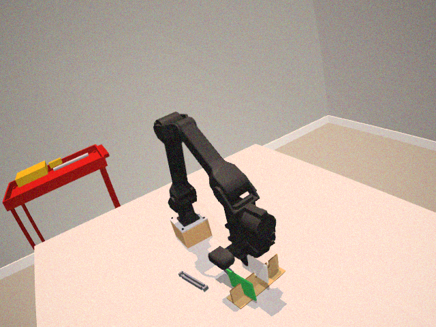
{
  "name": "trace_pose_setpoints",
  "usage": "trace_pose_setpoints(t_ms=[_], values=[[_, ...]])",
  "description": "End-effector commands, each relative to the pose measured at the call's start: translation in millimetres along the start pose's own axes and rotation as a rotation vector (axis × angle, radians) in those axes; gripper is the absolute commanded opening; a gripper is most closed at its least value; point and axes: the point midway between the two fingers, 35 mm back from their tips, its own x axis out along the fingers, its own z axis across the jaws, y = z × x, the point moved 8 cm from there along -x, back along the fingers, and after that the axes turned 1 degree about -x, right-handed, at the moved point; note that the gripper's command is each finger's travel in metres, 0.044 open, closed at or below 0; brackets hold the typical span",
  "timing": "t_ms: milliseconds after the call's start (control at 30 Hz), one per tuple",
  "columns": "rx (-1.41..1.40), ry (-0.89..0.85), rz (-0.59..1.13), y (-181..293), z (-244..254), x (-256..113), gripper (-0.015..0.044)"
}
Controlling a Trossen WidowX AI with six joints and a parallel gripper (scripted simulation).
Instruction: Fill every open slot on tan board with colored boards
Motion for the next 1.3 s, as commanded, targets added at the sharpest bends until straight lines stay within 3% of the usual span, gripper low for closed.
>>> trace_pose_setpoints(t_ms=[0, 1267], values=[[-0.005, -0.003, 0.003, 1, 0, 3, 0.0000], [-0.015, -0.003, 0.003, 2, 1, 16, 0.0000]])
